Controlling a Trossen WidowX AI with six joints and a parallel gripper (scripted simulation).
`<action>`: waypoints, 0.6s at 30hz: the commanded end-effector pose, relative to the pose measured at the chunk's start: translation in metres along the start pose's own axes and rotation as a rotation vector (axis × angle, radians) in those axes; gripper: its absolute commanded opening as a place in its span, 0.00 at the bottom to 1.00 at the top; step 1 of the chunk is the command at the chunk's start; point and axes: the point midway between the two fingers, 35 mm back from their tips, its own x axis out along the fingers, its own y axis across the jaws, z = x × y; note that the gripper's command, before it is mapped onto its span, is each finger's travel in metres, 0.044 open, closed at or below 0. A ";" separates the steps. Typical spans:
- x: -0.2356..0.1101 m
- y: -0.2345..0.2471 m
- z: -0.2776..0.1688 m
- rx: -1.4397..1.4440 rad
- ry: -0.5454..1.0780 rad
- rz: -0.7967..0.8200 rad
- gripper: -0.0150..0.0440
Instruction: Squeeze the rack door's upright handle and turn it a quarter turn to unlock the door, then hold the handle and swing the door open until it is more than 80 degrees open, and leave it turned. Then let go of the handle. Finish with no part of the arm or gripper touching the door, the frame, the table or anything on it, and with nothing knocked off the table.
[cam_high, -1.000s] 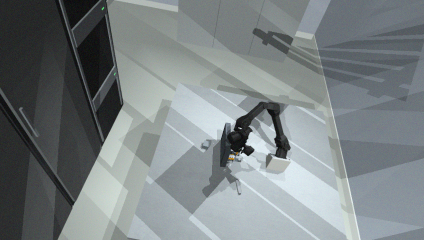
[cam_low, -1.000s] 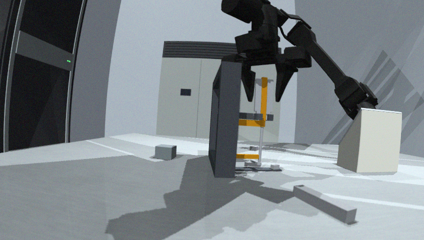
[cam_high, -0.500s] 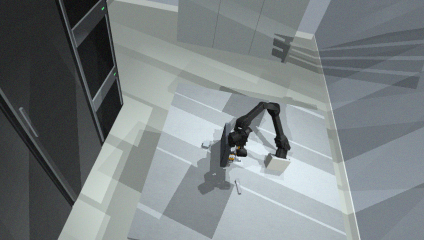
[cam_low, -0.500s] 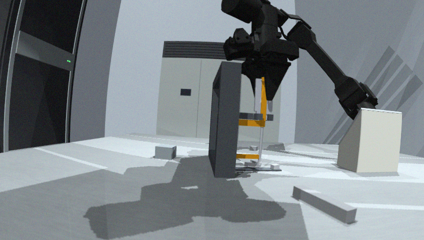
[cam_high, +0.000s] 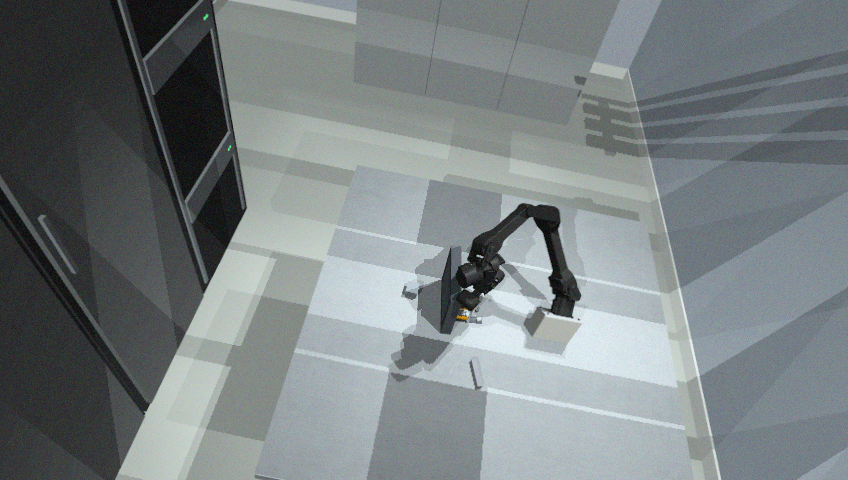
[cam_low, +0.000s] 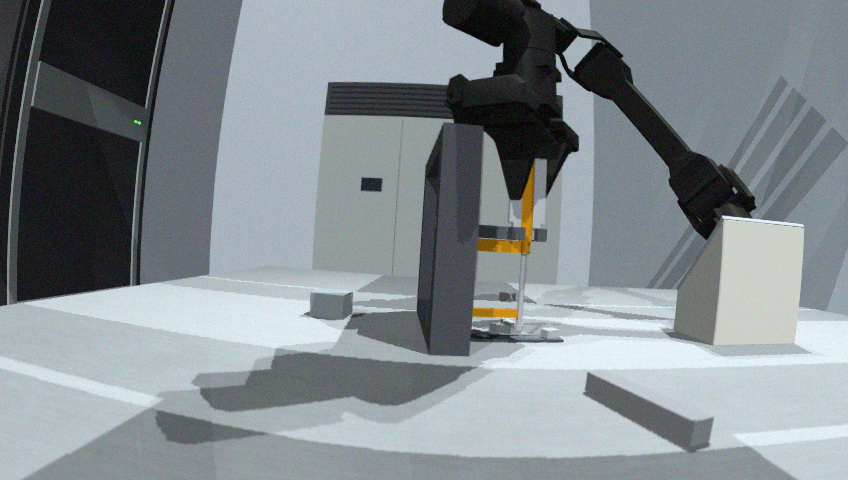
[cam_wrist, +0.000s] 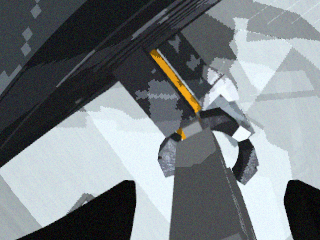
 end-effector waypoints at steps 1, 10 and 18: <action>0.000 -0.001 0.000 0.209 -0.003 -0.003 0.74; 0.000 -0.001 0.000 0.655 -0.003 -0.002 0.74; 0.000 -0.001 0.000 1.043 -0.004 -0.002 0.74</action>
